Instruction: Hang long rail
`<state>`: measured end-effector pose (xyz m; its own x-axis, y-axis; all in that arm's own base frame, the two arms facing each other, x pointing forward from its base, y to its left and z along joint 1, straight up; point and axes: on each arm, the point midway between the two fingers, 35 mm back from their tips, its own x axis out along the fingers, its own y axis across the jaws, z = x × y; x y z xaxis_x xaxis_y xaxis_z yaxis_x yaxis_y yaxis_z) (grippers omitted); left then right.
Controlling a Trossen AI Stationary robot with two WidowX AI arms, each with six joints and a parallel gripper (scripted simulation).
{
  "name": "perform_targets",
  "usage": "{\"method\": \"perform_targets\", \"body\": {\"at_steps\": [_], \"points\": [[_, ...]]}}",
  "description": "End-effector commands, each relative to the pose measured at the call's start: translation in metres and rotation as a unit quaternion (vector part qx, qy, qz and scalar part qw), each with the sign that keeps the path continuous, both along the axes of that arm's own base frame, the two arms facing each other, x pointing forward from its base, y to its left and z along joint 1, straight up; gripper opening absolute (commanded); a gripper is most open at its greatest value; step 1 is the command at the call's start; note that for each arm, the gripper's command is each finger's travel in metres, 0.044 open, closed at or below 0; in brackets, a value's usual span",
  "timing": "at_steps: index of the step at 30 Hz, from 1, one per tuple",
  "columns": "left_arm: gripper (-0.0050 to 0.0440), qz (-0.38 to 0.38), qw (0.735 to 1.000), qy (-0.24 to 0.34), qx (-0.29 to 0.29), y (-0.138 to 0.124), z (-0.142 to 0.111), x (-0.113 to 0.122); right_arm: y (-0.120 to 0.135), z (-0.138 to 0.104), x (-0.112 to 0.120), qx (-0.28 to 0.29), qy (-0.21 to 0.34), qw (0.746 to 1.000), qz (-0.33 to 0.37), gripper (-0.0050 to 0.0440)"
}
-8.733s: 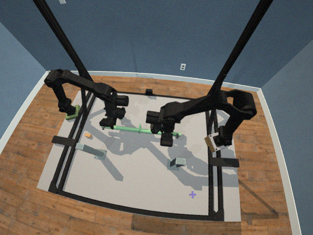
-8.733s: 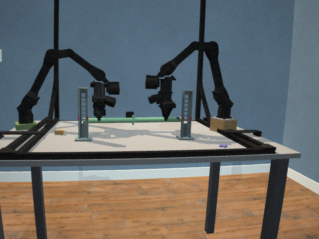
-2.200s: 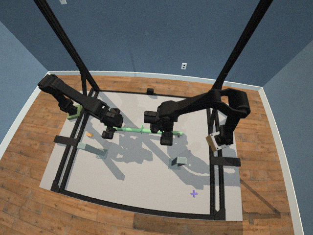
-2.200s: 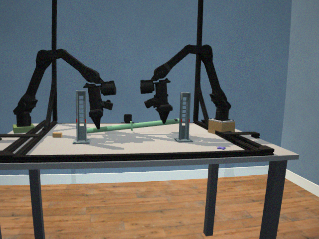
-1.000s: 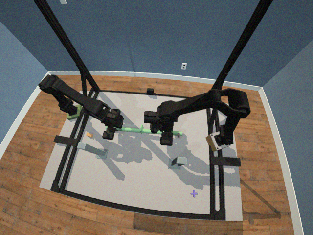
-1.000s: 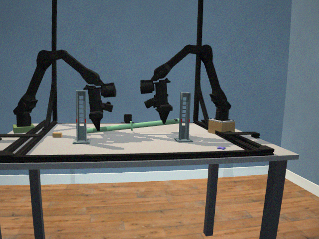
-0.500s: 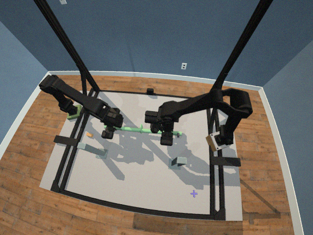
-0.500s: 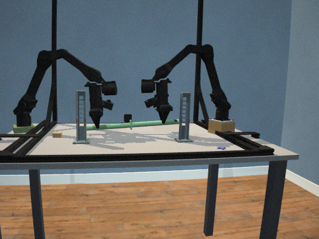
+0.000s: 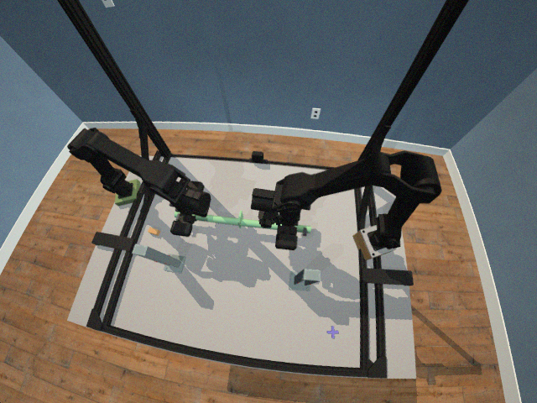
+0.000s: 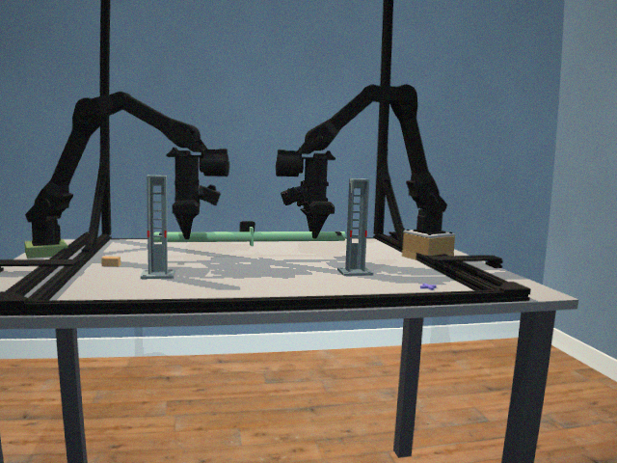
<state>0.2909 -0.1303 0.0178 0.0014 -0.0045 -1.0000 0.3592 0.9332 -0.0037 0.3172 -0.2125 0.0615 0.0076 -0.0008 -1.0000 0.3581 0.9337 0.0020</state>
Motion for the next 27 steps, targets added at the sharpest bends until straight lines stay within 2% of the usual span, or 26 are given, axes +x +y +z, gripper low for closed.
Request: {"method": "perform_targets", "body": {"at_steps": [1,27], "points": [[0.0,0.001,1.0,-0.002,0.0,0.001,0.002,-0.002,-0.001,0.003,0.001,-0.003,0.0,1.0,0.001,0.0],[0.0,0.001,1.0,-0.001,0.001,0.001,-0.018,-0.001,-0.002,-0.016,0.002,-0.002,0.001,1.0,0.001,0.0]]}}
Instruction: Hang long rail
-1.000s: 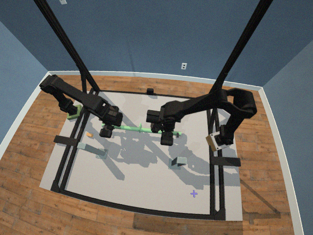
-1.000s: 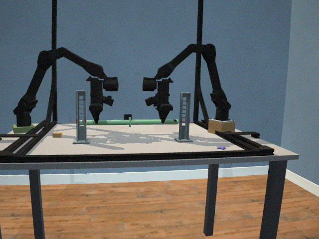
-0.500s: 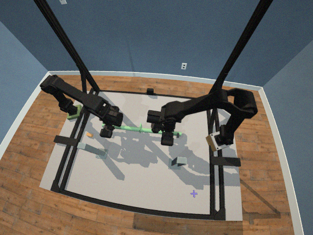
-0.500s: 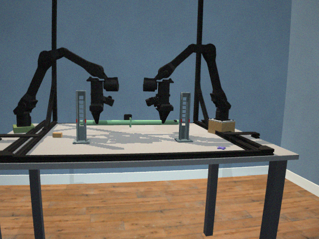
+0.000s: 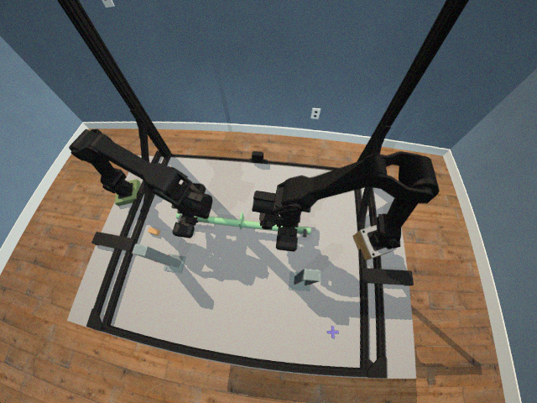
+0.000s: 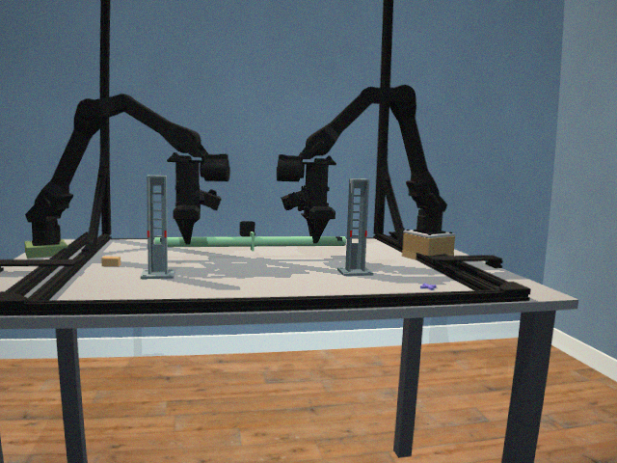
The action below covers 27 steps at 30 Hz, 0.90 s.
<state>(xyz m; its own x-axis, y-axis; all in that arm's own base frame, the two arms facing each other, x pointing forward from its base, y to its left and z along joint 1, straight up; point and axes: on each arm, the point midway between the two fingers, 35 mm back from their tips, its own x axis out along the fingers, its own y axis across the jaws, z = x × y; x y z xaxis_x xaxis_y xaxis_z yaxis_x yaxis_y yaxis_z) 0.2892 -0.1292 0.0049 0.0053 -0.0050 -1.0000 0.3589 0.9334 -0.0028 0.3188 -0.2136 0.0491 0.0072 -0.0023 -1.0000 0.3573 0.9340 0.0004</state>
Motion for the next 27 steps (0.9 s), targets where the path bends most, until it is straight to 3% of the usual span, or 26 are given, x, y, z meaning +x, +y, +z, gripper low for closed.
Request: {"method": "perform_targets", "body": {"at_steps": [1,25,27], "points": [[0.0,0.001,1.0,0.001,0.001,0.0,-0.006,0.001,-0.001,-0.005,0.0,-0.001,0.001,1.0,0.0,0.0],[0.0,0.0,1.0,0.002,0.002,0.0,-0.024,0.001,-0.001,-0.024,0.0,0.0,0.002,1.0,0.001,0.0],[0.0048,0.0,1.0,0.002,0.001,0.0,-0.02,0.0,0.0,-0.02,0.0,0.001,0.001,1.0,0.0,0.0048]]}}
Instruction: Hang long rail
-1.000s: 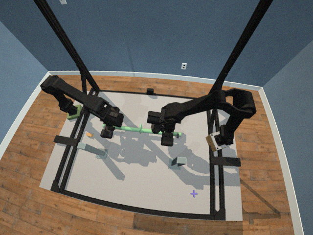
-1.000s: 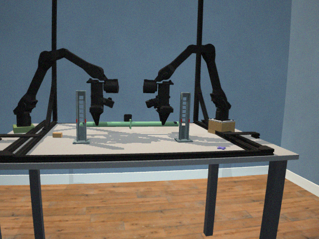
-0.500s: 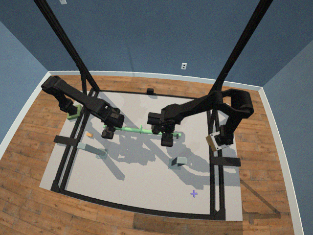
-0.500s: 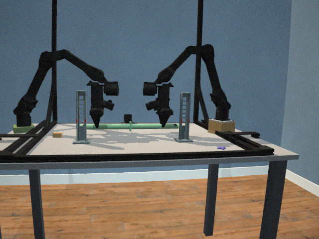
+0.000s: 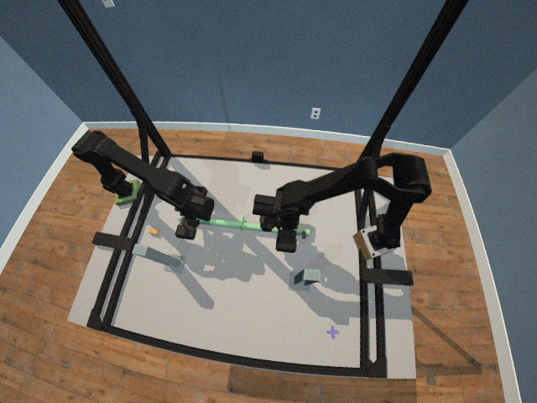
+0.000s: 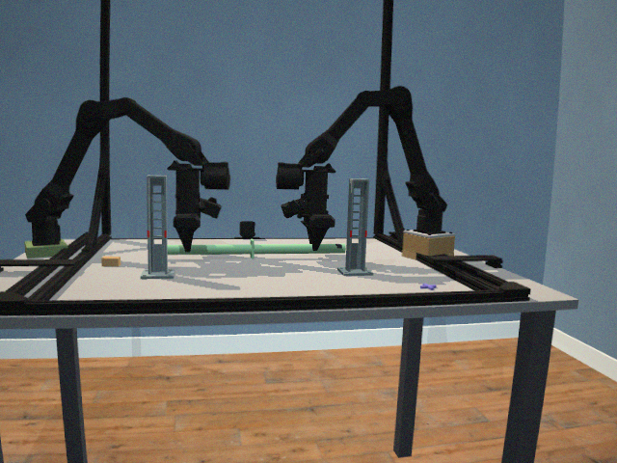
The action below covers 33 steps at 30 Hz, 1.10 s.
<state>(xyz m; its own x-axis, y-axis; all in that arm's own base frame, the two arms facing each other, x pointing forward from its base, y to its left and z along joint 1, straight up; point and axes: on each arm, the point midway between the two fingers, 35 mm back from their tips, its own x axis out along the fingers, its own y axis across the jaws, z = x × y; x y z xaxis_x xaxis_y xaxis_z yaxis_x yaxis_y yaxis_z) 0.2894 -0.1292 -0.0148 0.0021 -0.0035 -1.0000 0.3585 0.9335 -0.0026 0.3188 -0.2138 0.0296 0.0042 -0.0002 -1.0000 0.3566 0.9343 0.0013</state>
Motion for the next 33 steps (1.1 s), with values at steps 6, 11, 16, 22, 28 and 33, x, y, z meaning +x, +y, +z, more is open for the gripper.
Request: {"method": "perform_targets", "body": {"at_steps": [6,11,16,22,28,33], "points": [[0.0192,0.0,1.0,0.0,0.0,0.0,0.0,0.0,0.0,0.0,0.0,0.0,0.0,1.0,0.0,0.0192],[0.0312,0.0,1.0,0.0,0.0,0.0,0.0,0.0,0.0,0.0,0.0,0.0,0.0,1.0,0.0,0.0312],[0.0384,0.0,1.0,0.0,0.0,0.0,0.0,0.0,0.0,0.0,0.0,0.0,0.0,1.0,0.0,0.0384],[0.044,0.0,1.0,0.0,0.0,0.0,0.001,0.0,0.0,0.001,0.0,0.0,0.0,1.0,0.0,0.044],[0.044,0.0,1.0,0.0,0.0,0.001,0.033,-0.002,0.001,0.034,-0.002,0.0,0.0,1.0,0.0,0.044],[0.044,0.0,1.0,0.0,0.0,0.001,0.034,-0.002,0.001,0.035,-0.002,0.0,0.0,1.0,0.0,0.044]]}}
